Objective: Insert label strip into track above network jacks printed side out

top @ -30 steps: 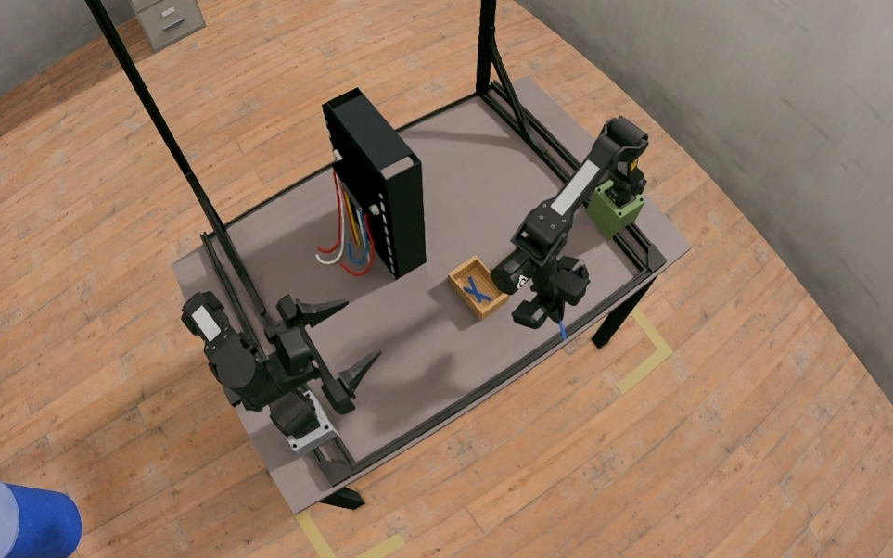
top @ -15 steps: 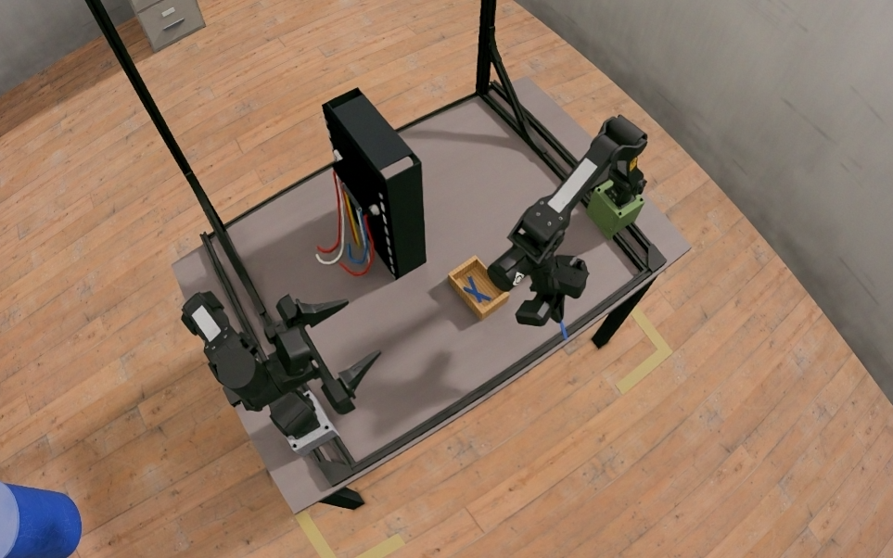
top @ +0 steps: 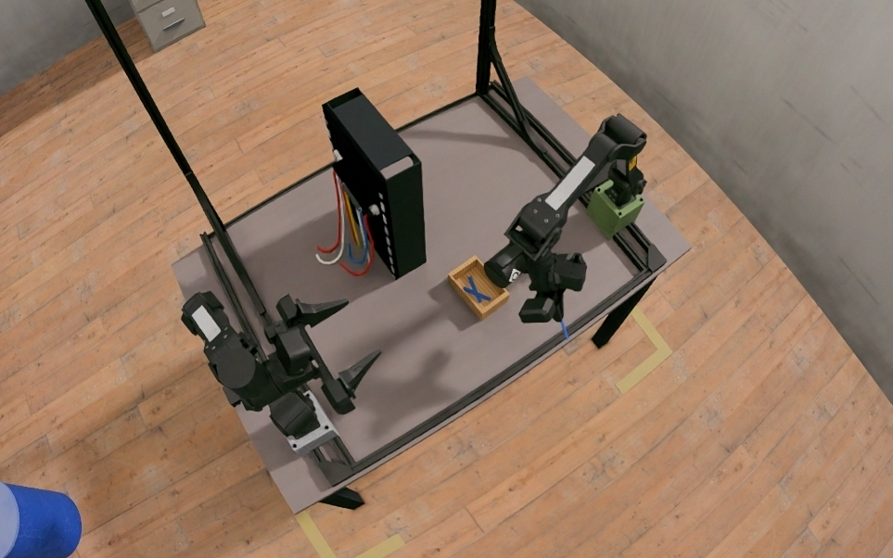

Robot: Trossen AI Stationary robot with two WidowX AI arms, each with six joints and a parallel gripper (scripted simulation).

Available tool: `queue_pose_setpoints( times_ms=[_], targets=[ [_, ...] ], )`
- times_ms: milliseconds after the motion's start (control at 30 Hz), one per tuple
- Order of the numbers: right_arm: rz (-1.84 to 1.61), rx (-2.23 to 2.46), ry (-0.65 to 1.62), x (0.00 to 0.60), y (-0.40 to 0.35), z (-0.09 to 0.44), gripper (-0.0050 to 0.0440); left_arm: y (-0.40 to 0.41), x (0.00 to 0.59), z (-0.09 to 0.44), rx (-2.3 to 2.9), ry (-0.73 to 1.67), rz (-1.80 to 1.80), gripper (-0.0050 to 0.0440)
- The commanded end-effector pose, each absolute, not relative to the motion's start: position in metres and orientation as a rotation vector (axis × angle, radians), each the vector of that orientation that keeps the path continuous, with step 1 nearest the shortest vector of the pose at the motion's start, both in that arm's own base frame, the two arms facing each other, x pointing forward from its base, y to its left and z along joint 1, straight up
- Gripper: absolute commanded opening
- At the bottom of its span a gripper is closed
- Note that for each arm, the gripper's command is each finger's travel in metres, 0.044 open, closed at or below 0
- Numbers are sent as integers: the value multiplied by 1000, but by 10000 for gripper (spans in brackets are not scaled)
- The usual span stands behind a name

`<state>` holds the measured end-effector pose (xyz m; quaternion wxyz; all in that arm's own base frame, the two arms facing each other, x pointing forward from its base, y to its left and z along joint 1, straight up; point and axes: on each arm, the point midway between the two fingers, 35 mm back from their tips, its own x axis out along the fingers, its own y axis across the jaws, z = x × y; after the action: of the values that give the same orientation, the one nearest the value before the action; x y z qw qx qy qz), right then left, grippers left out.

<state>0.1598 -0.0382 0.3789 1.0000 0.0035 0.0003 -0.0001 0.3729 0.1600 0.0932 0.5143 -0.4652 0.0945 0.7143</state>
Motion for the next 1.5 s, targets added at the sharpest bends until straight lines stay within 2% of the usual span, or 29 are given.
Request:
queue_pose_setpoints(
  times_ms=[0,1467],
  targets=[
    [0,-5,-2,159,-37,382,440,159,378,115,-1172,136,1690,-50],
    [0,-5,-2,159,-37,382,440,154,380,132,-1382,-370,1711,-50]
  ],
)
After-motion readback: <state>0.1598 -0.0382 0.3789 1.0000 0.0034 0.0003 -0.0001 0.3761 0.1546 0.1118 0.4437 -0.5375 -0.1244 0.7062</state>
